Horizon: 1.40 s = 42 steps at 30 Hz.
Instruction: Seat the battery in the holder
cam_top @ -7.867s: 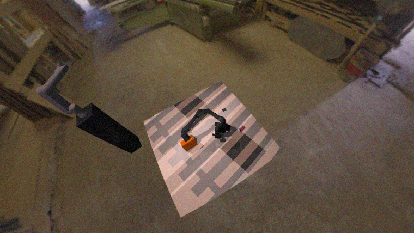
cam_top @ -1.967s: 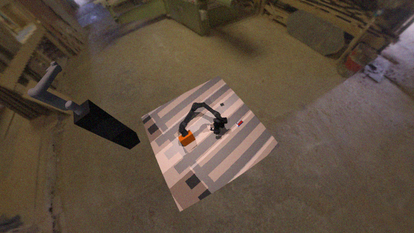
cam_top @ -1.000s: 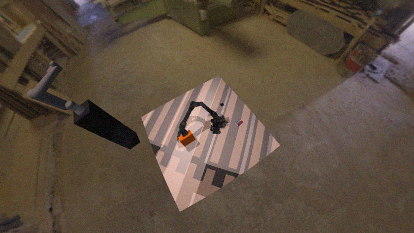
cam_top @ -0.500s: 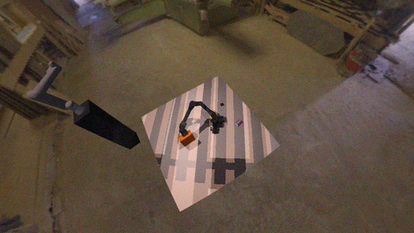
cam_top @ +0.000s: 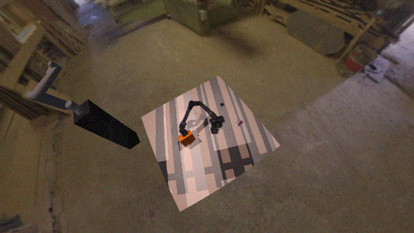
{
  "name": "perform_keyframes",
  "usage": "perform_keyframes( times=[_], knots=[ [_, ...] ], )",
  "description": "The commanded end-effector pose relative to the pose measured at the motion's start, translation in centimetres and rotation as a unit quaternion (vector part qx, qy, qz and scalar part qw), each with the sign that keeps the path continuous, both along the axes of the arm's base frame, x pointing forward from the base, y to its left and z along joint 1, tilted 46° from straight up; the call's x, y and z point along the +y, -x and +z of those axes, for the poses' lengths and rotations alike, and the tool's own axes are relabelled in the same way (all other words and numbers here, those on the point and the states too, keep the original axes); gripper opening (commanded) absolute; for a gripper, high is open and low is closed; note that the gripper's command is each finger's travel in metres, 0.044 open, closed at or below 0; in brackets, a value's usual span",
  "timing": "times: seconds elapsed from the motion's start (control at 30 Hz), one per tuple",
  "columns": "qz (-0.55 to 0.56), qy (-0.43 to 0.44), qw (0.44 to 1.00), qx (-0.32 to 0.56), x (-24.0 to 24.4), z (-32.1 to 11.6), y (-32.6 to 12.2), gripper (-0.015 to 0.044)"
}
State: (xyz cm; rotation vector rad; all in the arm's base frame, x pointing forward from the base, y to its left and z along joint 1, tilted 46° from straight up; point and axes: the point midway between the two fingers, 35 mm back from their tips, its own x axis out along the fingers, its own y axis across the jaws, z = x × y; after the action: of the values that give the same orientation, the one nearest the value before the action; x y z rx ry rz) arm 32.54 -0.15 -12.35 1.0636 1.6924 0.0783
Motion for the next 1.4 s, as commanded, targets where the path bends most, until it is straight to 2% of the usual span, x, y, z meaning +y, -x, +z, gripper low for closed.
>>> perform_keyframes(
  times=[0.0,0.17,0.3,0.73,1.07,1.37],
  knots=[
    [-0.001,0.0,1.0,0.002,0.1,0.1,0.0,0.0077],
    [-0.001,0.0,1.0,0.002,0.1,0.1,0.0,0.0077],
    [-0.001,0.0,1.0,0.002,0.1,0.1,0.0,0.0179],
    [0.001,0.0,1.0,-0.001,-1.0,1.1,0.1,0.0179],
    [0.001,0.002,1.0,0.0,-6.3,6.3,0.5,0.044],
    [0.001,0.002,1.0,0.0,-6.4,6.2,0.5,0.044]
  ],
)
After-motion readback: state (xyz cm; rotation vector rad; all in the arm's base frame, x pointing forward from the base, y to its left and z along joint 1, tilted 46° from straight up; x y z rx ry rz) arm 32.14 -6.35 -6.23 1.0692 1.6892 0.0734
